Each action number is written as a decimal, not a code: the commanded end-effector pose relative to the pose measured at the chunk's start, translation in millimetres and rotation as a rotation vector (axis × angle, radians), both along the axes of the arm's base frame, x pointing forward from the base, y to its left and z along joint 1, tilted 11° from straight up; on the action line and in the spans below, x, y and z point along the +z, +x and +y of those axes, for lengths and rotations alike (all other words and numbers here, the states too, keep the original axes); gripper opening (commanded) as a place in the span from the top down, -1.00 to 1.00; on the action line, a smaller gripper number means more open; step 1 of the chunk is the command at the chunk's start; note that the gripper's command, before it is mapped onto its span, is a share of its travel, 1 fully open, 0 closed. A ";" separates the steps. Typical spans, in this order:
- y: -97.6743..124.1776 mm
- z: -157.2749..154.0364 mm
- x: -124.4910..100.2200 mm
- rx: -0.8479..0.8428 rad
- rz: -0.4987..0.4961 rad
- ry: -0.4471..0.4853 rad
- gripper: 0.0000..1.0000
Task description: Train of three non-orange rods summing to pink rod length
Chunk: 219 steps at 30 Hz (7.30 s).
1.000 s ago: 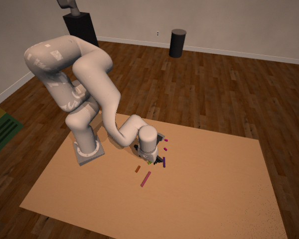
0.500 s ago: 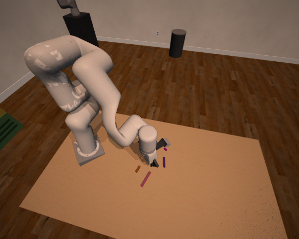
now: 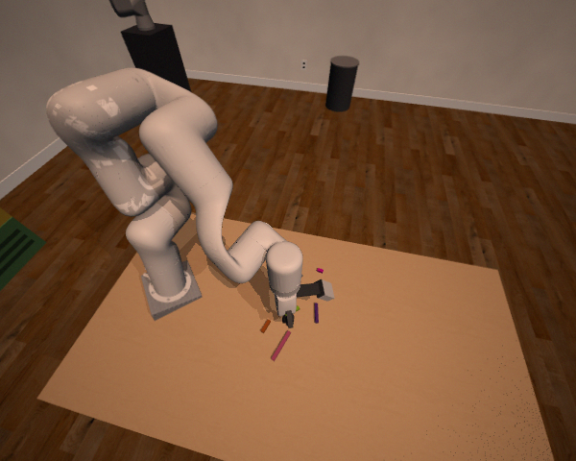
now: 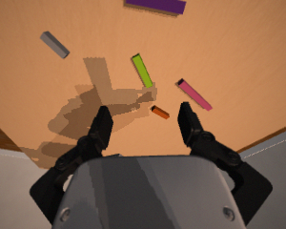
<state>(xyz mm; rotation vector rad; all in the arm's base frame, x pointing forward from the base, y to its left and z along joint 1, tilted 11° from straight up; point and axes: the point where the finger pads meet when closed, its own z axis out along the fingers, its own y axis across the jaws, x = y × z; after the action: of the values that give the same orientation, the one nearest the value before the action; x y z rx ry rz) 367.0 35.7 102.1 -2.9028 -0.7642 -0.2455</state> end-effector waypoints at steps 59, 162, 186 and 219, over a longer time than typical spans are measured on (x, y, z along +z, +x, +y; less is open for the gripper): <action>1.2 -0.2 1.2 -0.394 0.064 0.032 -1.00; 39.8 77.1 23.3 1.012 -0.158 -0.142 -1.00; 52.8 122.7 33.8 1.741 -0.276 -0.230 -1.00; 60.6 176.1 44.4 2.537 -0.406 -0.326 -1.00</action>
<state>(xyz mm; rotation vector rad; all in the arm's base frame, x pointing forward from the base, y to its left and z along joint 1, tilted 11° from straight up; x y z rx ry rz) 426.3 210.3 144.5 -0.0945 -3.2497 -0.2388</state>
